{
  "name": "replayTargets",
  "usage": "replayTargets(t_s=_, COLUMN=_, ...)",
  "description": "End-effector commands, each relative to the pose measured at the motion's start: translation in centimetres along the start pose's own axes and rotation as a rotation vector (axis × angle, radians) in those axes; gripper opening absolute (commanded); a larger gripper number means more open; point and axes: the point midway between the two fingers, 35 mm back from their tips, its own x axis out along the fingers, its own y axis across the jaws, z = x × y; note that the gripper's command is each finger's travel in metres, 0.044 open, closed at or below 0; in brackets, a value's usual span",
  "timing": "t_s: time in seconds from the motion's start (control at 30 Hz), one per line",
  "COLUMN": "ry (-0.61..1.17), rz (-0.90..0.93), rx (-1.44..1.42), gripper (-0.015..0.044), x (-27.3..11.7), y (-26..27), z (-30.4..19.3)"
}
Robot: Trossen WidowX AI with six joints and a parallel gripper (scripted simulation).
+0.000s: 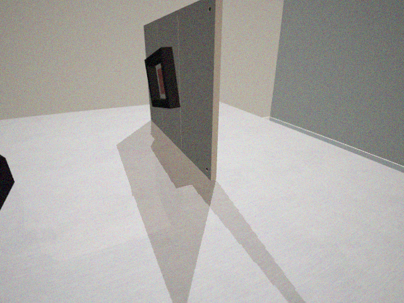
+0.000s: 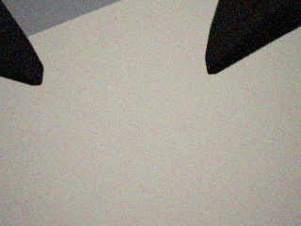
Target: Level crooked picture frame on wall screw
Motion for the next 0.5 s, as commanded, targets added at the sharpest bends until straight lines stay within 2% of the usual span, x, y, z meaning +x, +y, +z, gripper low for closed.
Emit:
replayTargets(t_s=0.0, ry=-0.003, rz=0.005, rx=-0.009, gripper=0.0374, x=-0.1, y=0.2, z=0.1)
replayTargets(t_s=0.13, ry=-0.072, rz=0.117, rx=-0.19, gripper=0.0269, x=-1.7, y=3.4, z=2.7)
replayTargets(t_s=0.17, ry=-0.095, rz=0.151, rx=-0.244, gripper=0.026, x=-2.3, y=4.4, z=3.5)
replayTargets(t_s=0.47, ry=-0.346, rz=0.469, rx=-0.691, gripper=0.026, x=-10.1, y=13.0, z=9.8)
